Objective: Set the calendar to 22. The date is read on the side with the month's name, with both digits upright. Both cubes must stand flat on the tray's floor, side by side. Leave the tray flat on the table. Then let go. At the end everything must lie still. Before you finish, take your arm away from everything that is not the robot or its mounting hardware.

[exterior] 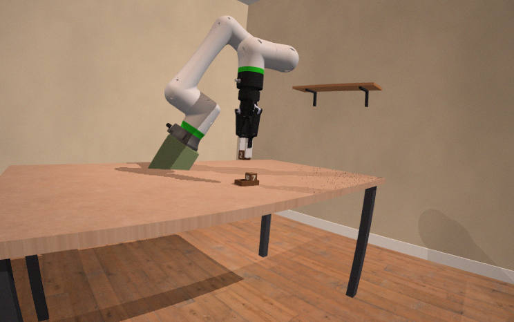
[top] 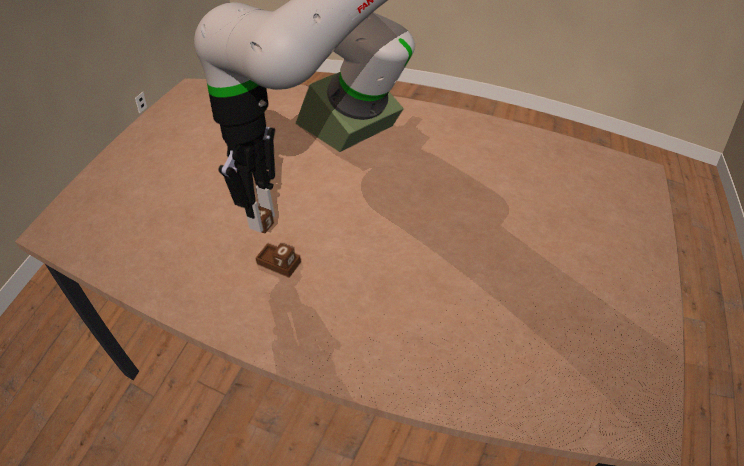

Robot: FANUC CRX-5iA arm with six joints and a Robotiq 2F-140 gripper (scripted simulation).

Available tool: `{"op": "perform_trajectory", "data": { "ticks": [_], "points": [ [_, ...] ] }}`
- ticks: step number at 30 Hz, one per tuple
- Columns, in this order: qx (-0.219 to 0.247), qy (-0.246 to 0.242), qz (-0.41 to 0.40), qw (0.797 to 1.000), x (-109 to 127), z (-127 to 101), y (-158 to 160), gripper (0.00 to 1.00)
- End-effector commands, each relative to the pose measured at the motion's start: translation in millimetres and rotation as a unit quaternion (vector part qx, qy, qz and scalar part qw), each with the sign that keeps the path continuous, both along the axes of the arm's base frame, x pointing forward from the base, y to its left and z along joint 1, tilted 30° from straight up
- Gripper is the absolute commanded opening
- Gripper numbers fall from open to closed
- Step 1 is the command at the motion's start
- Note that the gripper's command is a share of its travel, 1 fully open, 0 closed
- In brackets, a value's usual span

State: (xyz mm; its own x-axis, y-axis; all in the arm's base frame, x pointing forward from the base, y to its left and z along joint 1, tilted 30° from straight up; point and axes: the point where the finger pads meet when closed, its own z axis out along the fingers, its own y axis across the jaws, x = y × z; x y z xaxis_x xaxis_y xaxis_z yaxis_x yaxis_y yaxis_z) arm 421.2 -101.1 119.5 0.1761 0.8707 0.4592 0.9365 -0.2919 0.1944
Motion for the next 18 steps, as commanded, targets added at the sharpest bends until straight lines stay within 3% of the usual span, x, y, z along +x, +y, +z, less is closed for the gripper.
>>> {"op": "perform_trajectory", "data": {
  "ticks": [1,14,18],
  "points": [
    [0.001,0.0,0.0,1.0,-4.8,14.1,-6.4,0.17],
    [0.001,0.0,0.0,1.0,-5.9,17.1,-7.8,0.17],
    [0.016,0.02,-0.044,0.999,-6.2,14.0,-12.8,0.17]
  ]
}}
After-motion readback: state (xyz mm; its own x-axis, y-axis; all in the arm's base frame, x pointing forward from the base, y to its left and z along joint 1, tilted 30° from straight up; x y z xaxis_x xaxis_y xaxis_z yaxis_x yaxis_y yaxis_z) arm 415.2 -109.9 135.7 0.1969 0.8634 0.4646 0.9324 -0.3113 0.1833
